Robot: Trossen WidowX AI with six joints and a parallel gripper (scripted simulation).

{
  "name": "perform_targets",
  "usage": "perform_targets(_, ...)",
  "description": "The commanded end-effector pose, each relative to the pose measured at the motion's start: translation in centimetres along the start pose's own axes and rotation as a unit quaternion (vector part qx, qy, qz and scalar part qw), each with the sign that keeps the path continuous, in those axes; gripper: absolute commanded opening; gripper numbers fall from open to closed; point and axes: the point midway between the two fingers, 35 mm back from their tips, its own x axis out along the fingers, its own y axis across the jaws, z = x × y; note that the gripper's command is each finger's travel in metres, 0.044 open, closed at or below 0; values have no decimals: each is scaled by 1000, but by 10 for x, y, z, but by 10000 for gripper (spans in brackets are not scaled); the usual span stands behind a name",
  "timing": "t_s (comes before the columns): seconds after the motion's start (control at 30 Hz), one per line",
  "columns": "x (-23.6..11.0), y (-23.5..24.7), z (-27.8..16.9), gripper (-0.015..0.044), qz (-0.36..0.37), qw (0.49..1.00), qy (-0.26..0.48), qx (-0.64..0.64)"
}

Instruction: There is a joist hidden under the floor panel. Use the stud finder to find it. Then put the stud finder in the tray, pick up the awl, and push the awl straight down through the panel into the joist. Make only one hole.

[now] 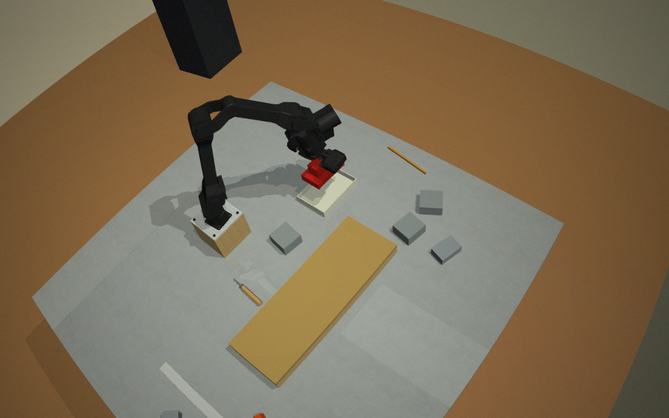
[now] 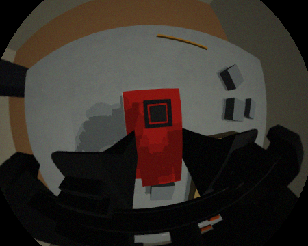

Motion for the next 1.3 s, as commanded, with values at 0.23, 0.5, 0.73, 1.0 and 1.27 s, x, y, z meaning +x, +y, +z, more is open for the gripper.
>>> perform_targets(0.23,15,2,0,0,-1,1000,-4,-3)
perform_targets(0.5,34,2,-4,0,-1,1000,-4,-3)
perform_targets(0.73,51,2,-9,0,-1,1000,-4,-3)
perform_targets(1.0,69,2,-16,0,-1,1000,-4,-3)
perform_targets(1.27,80,3,-20,0,0,1000,-4,-3)
